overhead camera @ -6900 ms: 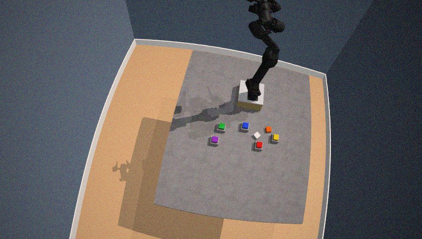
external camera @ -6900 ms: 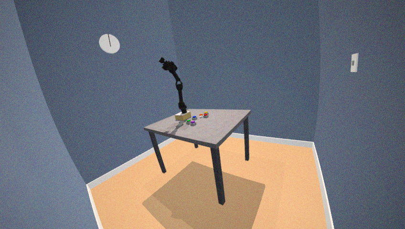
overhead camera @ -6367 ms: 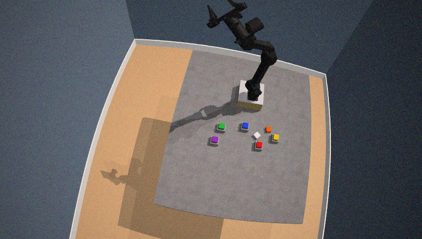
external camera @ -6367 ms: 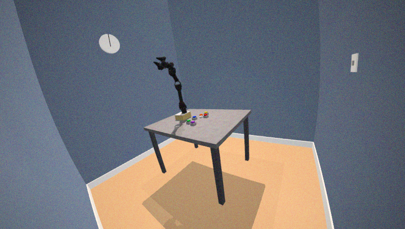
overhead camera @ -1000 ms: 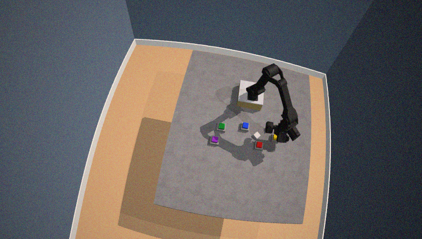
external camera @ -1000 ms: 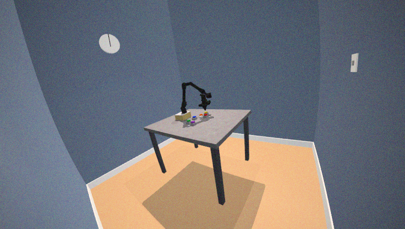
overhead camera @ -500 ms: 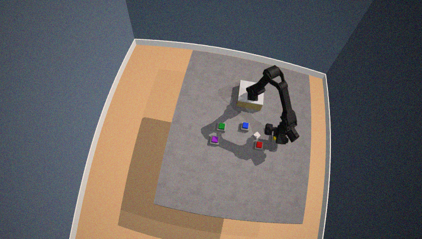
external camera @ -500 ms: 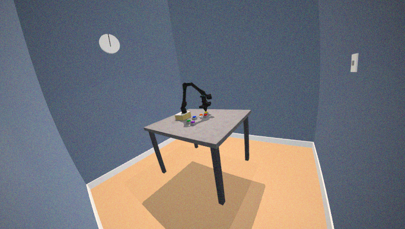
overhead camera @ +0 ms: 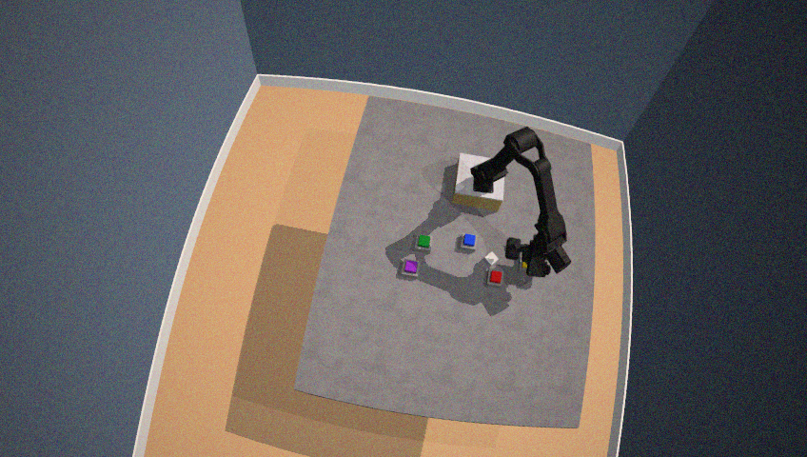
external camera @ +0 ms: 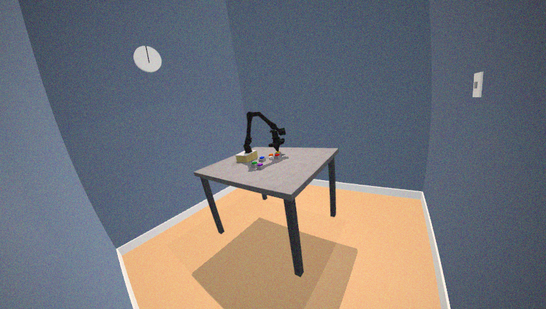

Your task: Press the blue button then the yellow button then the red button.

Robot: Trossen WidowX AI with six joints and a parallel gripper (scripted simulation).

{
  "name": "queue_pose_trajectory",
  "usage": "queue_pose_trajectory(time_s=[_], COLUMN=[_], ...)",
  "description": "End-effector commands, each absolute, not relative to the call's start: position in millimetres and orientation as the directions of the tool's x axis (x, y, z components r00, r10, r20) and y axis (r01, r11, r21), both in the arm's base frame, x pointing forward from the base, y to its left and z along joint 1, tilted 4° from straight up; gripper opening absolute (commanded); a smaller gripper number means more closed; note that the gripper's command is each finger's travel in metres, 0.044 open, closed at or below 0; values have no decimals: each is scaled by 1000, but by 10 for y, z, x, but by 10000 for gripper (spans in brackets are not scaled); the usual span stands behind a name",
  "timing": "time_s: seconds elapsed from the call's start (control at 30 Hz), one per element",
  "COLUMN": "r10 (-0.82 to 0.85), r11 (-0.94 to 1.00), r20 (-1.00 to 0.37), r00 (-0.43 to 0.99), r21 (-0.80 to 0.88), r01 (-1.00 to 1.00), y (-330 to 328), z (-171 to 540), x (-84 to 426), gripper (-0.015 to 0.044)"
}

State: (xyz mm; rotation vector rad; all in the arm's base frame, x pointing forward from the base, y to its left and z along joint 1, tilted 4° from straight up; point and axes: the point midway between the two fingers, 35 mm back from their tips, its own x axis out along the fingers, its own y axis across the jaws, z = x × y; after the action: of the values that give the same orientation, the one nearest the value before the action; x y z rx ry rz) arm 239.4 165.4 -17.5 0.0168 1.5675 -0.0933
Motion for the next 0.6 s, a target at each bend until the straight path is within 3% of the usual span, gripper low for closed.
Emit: queue_pose_trajectory(time_s=[0.0,0.57], r10=[-49,-48], r11=[996,996], r20=[-999,-999], r00=[-4,-3], r21=[-49,-48], r01=[69,69], y=[1650,1679], z=[-183,244], x=[2386,2398], gripper=[20,20])
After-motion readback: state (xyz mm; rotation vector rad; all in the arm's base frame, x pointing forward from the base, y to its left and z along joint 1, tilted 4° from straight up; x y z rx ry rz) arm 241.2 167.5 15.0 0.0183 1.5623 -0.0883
